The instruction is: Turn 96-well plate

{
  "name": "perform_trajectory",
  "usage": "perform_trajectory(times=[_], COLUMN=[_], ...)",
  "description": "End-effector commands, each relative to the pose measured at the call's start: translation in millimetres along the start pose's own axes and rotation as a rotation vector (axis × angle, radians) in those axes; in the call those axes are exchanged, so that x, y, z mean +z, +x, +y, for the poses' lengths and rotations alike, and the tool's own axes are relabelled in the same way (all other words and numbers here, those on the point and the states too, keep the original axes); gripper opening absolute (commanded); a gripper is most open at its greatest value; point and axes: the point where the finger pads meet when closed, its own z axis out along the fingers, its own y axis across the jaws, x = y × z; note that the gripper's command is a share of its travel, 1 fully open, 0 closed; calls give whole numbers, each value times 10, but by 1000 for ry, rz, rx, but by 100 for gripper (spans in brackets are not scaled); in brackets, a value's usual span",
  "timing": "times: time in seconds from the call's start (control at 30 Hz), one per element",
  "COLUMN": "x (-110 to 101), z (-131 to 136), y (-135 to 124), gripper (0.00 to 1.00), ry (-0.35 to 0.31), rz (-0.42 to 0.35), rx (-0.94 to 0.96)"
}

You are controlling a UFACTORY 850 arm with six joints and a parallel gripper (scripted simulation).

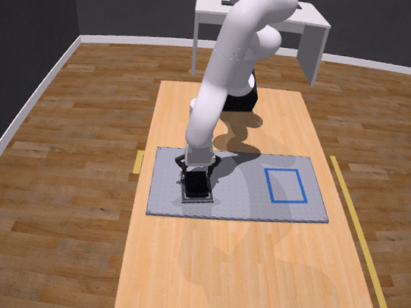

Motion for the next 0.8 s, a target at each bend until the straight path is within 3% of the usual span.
perform_trajectory(times=[0.0, 0.47, 0.77], x=[68, 268, 275], z=[3, 4, 4], y=[8, 9, 9], gripper=[100, 100, 100], ry=[-1, -1, -1], rz=[4, 4, 4], rx=[0, 0, 0])
